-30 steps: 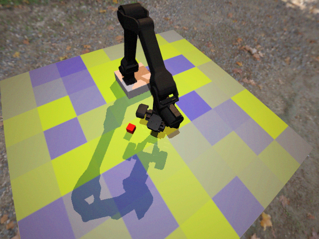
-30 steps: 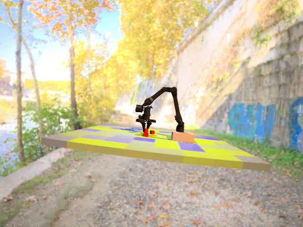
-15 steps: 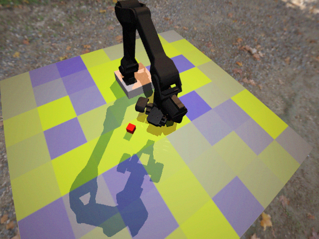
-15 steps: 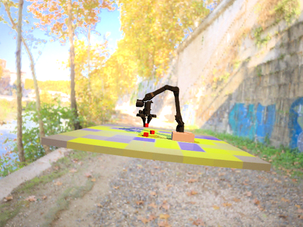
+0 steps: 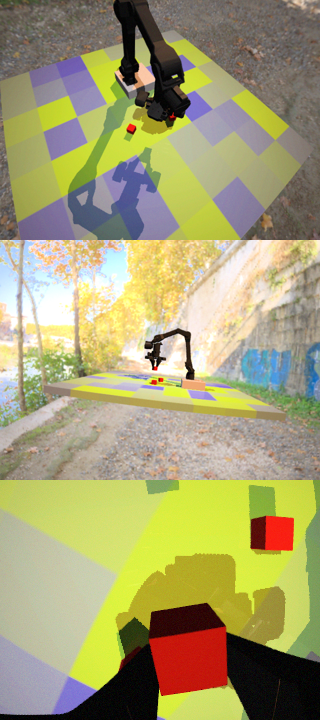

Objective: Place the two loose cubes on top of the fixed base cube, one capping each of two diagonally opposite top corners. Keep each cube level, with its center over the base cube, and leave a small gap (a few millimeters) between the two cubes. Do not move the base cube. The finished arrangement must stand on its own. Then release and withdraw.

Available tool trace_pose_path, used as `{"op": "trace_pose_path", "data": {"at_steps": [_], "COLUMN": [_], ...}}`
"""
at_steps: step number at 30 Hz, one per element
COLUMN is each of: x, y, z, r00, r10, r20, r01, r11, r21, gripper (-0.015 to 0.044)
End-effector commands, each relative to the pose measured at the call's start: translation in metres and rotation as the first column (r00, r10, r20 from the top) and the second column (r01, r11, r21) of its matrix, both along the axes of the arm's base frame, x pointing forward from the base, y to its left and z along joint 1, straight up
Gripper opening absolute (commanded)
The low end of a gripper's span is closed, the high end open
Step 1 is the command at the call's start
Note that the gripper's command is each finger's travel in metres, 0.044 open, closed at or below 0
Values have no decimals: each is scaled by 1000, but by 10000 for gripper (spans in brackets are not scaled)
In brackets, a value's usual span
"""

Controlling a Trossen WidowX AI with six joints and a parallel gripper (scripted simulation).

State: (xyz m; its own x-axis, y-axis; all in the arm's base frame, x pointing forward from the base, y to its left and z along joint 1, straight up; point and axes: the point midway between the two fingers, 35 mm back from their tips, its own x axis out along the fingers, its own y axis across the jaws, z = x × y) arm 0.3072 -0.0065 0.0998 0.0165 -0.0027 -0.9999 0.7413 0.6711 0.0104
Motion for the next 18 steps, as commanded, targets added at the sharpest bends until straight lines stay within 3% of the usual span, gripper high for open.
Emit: {"op": "trace_pose_path", "data": {"at_steps": [1,18], "x": [1,-1], "y": [9,57], "z": [-1,-27], "r00": [1000,985], "r10": [-22,-172], "r20": [9,8], "r01": [22,172], "r11": [1000,985], "r21": [4,12], "gripper": [105,105]}}
